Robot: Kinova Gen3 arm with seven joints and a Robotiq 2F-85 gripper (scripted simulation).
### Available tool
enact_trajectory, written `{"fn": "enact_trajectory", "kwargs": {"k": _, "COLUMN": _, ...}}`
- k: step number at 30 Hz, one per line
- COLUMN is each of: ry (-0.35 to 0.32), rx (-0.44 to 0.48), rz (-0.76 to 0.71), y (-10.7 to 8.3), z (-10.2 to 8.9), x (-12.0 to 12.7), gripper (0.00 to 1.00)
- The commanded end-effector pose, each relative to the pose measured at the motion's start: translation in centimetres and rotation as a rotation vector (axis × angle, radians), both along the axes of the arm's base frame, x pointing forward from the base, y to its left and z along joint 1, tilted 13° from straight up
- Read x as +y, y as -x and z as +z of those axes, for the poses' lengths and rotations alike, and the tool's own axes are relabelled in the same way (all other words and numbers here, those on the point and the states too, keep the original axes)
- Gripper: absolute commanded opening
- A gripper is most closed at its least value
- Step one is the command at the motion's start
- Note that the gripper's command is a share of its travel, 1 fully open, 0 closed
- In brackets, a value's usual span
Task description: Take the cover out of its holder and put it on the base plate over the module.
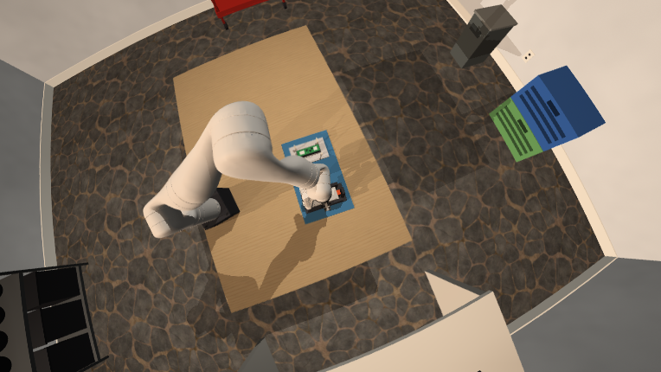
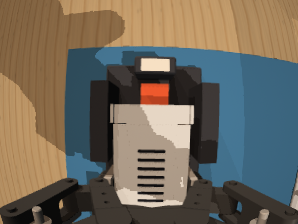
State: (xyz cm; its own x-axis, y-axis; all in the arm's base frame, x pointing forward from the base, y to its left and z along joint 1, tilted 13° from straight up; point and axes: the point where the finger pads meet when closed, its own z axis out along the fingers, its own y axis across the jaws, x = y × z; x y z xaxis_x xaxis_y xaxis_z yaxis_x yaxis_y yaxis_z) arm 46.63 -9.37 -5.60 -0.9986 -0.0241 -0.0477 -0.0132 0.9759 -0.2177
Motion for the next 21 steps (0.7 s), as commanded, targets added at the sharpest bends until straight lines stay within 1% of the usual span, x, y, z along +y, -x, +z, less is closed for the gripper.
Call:
{"fn": "enact_trajectory", "kwargs": {"k": 1, "ry": 0.0, "rx": -0.002, "rz": 0.0, "y": -0.1, "z": 0.1, "x": 0.0, "gripper": 0.0}}
{"fn": "enact_trajectory", "kwargs": {"k": 4, "ry": 0.0, "rx": -0.002, "rz": 0.0, "y": -0.1, "z": 0.1, "x": 0.0, "gripper": 0.0}}
{"fn": "enact_trajectory", "kwargs": {"k": 14, "ry": 0.0, "rx": -0.002, "rz": 0.0, "y": 0.1, "z": 3.0, "x": 0.7, "gripper": 0.0}}
{"fn": "enact_trajectory", "kwargs": {"k": 21, "ry": 0.0, "rx": -0.002, "rz": 0.0, "y": 0.1, "z": 3.0, "x": 0.7, "gripper": 0.0}}
